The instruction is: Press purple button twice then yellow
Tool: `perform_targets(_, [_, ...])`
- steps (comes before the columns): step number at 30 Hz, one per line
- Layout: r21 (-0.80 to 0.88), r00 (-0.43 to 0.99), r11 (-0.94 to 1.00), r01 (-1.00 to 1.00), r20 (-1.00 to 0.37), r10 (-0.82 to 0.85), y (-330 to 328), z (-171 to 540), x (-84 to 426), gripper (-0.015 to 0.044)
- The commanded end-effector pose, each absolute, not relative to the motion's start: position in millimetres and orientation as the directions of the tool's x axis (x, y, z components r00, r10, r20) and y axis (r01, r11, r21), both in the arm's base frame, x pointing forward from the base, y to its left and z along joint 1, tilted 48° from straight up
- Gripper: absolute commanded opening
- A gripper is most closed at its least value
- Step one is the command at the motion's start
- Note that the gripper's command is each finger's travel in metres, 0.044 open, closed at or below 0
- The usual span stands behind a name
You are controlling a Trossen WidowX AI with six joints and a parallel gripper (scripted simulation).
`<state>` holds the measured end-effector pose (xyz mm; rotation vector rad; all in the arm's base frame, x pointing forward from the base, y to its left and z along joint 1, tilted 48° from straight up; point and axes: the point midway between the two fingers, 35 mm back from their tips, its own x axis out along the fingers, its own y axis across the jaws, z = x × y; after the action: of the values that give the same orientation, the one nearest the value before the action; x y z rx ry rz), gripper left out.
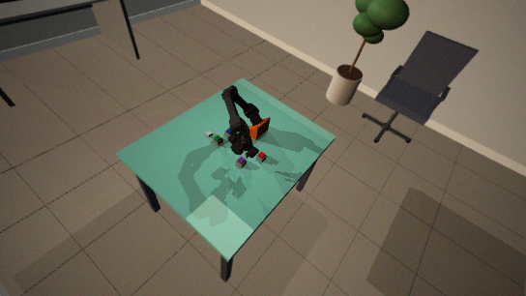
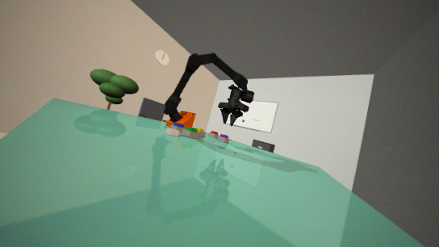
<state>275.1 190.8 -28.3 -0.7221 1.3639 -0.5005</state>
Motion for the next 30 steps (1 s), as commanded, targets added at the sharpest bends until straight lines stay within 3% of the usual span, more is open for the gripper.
perform_targets(1, [-0.727,0.149,0.681,-0.092,-0.686,-0.712,165,-48,278,0.0190])
perform_targets(8, [-0.727,0.149,0.681,-0.092,-0.686,-0.712,165,-48,278,0.0020])
perform_targets(30, [-0.727,0.149,0.681,-0.091,-0.686,-0.712,154,-59,281,0.0020])
